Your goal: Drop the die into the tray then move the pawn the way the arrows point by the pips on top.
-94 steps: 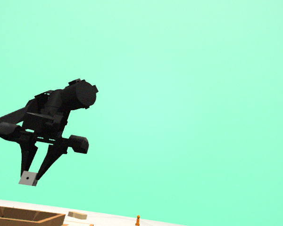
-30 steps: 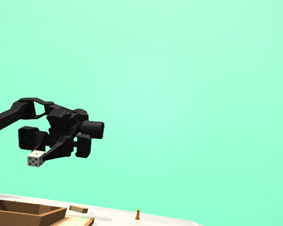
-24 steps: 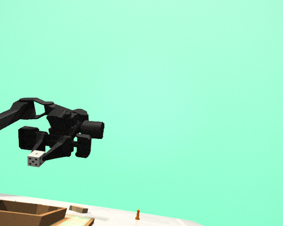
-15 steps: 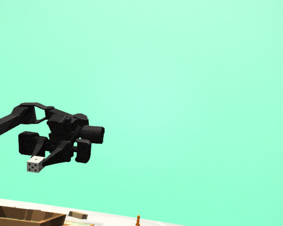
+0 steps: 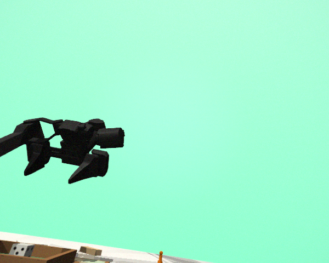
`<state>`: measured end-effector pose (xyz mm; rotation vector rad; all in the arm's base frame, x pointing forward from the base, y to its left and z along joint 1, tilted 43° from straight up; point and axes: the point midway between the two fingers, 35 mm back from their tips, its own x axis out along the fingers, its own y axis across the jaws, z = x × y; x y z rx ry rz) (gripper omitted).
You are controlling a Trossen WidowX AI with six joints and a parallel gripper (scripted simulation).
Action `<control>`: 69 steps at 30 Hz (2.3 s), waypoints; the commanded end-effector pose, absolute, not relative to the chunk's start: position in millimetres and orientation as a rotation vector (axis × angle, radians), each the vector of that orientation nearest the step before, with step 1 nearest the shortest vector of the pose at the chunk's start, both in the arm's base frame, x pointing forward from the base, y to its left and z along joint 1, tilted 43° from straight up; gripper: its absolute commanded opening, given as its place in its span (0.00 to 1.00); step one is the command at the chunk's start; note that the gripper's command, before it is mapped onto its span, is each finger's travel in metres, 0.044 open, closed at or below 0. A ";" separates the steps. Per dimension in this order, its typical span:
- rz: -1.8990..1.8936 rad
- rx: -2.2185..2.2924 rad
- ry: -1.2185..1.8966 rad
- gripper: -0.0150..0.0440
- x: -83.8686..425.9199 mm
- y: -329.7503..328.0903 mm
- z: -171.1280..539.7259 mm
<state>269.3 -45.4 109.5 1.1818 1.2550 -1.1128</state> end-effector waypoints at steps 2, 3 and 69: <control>-0.894 1.450 1.632 1.00 266.7 -36.7 73.3; -0.814 1.541 1.686 1.00 268.3 -35.5 69.3; 0.389 0.774 1.570 0.59 307.4 -74.3 -57.2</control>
